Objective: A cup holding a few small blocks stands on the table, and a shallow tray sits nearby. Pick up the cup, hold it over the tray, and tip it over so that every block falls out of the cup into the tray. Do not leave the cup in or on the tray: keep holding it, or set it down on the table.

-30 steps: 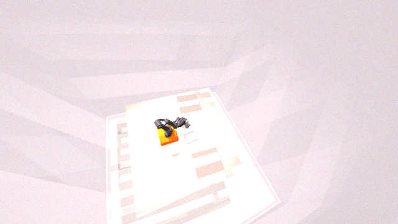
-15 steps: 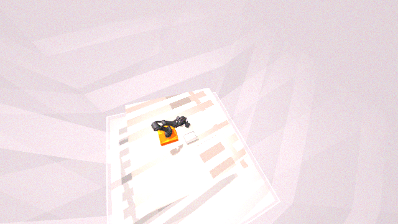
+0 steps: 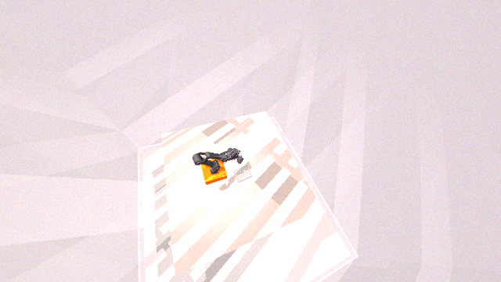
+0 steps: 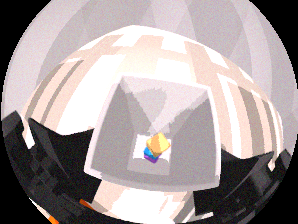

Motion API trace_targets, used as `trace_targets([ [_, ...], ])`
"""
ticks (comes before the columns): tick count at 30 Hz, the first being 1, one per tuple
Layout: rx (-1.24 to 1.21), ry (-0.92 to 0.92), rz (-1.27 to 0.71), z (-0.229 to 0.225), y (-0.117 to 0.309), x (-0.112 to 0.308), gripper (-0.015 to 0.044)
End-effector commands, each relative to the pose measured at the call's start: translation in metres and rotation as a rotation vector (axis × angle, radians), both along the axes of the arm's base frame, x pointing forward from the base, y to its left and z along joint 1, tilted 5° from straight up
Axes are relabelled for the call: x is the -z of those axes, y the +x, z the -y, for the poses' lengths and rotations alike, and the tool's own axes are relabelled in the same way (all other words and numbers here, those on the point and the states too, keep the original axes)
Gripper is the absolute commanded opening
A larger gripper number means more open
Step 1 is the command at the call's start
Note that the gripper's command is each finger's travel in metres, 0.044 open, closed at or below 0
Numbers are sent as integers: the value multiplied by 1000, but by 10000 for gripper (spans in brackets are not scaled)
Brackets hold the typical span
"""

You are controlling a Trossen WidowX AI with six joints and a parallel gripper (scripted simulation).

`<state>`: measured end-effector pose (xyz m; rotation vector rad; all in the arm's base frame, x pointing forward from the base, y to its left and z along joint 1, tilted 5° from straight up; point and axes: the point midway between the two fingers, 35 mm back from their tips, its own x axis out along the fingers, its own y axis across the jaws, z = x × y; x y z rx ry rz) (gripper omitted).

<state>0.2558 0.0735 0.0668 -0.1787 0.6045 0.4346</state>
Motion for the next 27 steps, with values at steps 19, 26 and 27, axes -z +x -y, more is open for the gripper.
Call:
trace_targets([
  [19, 495, 42, 5, 104, 23, -16, 0],
  [26, 653, 56, 9, 139, 21, -21, 0],
  [27, 675, 58, 10, 144, 20, -21, 0],
])
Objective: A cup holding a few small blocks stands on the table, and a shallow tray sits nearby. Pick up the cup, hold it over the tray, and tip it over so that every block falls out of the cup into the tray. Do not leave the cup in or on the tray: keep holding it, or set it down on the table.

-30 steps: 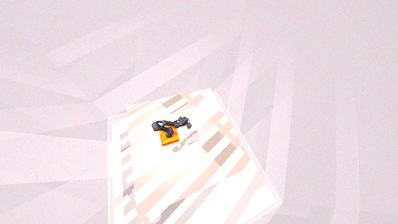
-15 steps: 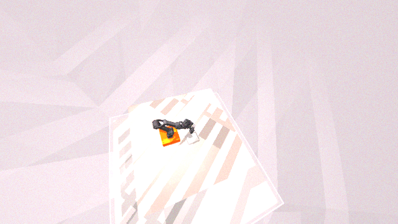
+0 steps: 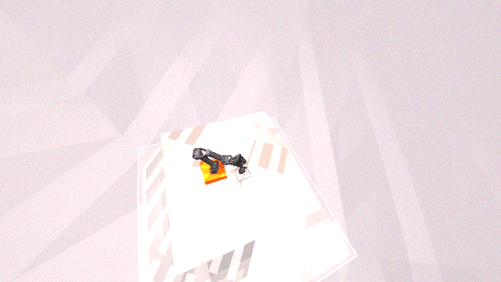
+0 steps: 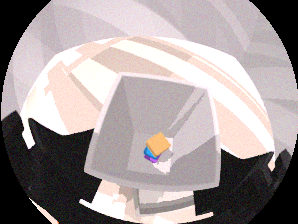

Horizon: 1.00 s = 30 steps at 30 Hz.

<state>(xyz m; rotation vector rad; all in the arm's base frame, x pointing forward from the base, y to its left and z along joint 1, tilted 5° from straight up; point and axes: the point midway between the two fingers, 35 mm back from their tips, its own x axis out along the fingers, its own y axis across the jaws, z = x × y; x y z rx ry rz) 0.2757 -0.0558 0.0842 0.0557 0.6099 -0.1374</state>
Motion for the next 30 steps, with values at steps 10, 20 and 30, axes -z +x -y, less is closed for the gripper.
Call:
trace_targets([
  [10, 194, 19, 12, 42, -5, -7, 0],
  [20, 310, 183, 50, 43, -4, -6, 0],
  [30, 434, 359, 91, 43, -2, -4, 0],
])
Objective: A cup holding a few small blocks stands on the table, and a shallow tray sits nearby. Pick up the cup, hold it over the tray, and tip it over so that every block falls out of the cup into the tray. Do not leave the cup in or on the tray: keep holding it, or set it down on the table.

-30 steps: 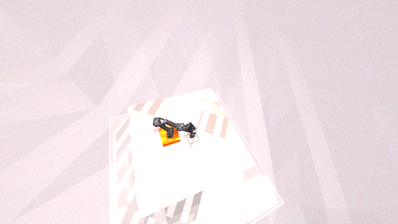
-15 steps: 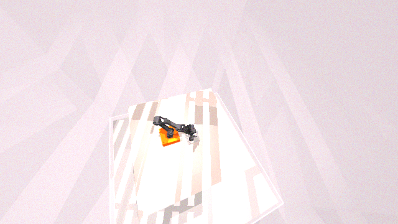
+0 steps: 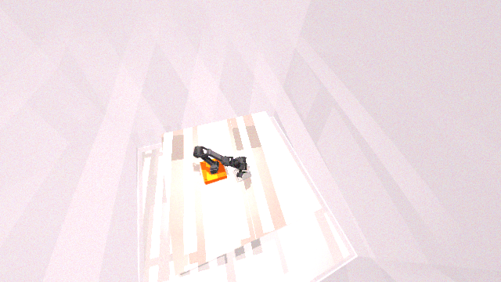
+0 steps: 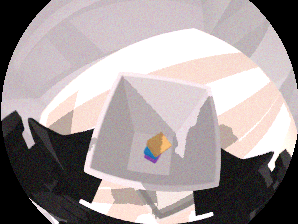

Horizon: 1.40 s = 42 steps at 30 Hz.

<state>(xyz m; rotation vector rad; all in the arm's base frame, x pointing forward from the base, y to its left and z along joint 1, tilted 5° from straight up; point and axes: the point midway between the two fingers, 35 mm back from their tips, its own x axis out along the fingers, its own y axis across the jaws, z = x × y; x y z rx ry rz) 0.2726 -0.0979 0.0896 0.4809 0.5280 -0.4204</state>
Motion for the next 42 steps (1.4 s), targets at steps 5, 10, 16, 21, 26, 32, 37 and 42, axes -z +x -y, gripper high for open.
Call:
trace_targets([
  [5, 100, 134, 40, 1, 2, 2, 0],
  [10, 162, 220, 68, 1, 3, 3, 0],
  [16, 236, 322, 101, 1, 4, 4, 0],
  [21, 298, 408, 129, 1, 4, 5, 0],
  [26, 360, 494, 157, 2, 5, 6, 0],
  [32, 434, 596, 191, 2, 6, 7, 0],
  [37, 496, 682, 219, 2, 7, 8, 0],
  [42, 558, 768, 247, 2, 8, 9, 0],
])
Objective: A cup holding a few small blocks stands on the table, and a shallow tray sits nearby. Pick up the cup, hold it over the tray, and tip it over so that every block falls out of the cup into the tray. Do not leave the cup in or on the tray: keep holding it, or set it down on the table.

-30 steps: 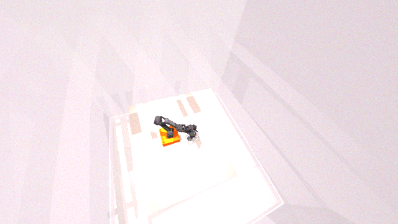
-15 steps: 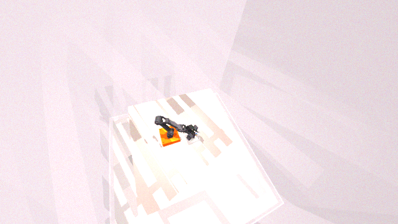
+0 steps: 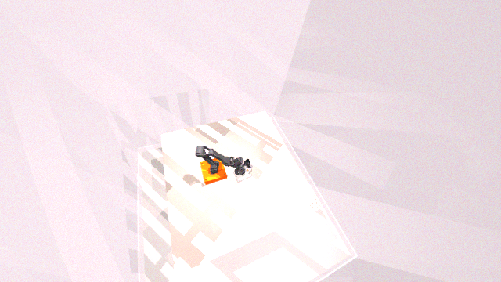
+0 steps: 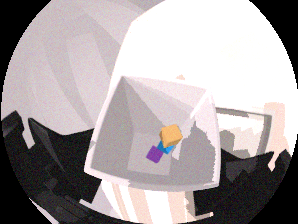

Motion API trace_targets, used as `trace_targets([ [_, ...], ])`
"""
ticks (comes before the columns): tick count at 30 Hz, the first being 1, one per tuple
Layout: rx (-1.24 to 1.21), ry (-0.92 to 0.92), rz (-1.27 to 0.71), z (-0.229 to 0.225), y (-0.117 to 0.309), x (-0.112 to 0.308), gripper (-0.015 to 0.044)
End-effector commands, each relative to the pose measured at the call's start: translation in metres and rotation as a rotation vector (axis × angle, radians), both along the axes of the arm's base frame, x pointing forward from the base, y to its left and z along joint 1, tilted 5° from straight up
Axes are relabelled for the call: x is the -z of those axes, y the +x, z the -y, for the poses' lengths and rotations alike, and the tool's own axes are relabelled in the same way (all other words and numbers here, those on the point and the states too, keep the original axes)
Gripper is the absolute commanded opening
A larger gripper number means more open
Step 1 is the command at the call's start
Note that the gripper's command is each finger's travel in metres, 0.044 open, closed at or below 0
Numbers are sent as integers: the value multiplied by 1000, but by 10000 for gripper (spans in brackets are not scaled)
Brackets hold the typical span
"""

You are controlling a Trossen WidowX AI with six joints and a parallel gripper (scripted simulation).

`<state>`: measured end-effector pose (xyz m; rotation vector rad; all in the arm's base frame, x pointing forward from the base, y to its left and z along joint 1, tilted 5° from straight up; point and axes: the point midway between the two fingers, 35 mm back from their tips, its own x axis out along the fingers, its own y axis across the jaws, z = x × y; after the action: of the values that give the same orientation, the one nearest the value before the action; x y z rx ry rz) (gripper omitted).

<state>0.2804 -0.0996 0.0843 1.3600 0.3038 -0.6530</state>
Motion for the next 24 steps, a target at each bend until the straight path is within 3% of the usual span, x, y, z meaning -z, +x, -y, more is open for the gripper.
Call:
trace_targets([
  [1, 50, 68, 13, 0, 0, 4, 0],
  [24, 334, 462, 142, 1, 3, 8, 0],
])
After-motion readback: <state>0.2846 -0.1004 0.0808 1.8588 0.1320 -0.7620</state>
